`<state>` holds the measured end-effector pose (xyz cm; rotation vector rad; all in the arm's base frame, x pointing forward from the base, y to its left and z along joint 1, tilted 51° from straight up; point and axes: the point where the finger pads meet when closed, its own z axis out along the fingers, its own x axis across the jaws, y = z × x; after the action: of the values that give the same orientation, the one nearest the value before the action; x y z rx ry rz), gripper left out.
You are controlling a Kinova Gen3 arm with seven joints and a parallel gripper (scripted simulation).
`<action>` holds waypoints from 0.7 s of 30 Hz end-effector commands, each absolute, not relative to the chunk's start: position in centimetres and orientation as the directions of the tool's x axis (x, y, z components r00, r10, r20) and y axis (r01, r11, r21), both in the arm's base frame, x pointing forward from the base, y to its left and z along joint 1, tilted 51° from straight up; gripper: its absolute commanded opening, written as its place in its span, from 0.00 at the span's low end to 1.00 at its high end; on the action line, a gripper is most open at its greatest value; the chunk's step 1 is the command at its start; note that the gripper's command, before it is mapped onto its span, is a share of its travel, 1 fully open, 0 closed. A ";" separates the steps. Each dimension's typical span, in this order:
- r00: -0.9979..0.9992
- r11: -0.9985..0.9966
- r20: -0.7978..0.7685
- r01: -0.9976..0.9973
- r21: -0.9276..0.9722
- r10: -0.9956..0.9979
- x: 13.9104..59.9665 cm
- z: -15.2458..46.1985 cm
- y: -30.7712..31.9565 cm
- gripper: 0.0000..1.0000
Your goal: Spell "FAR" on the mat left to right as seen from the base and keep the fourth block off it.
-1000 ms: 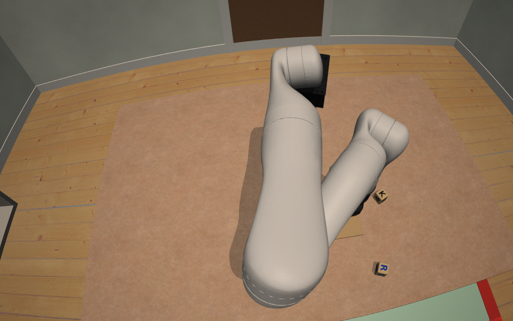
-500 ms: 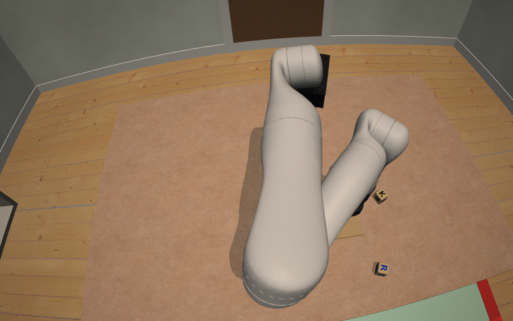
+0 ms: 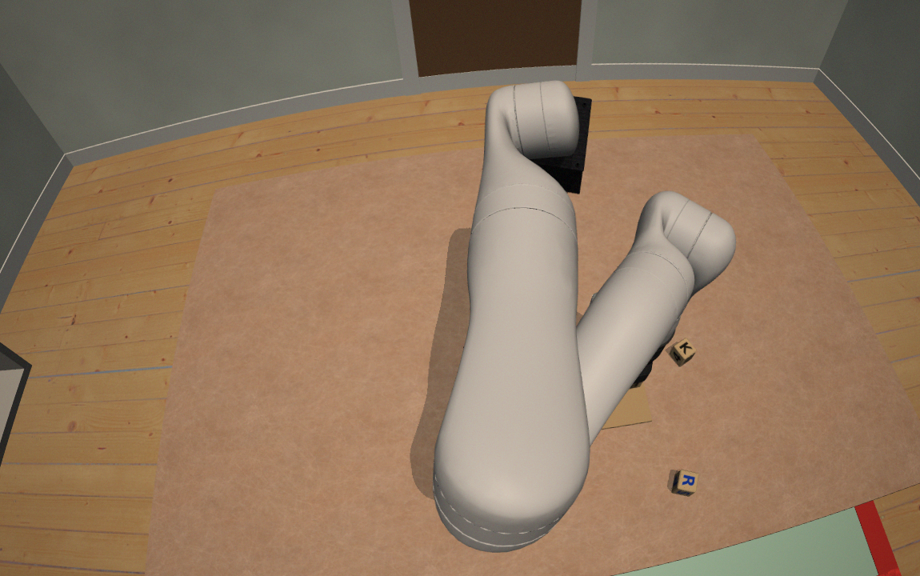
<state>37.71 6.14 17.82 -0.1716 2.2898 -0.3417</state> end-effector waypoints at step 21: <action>-0.658 0.954 -0.714 -0.021 -0.299 -0.238 32.6 22.5 7.5 0.87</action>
<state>32.45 7.54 21.57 -0.1947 2.2959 -0.3366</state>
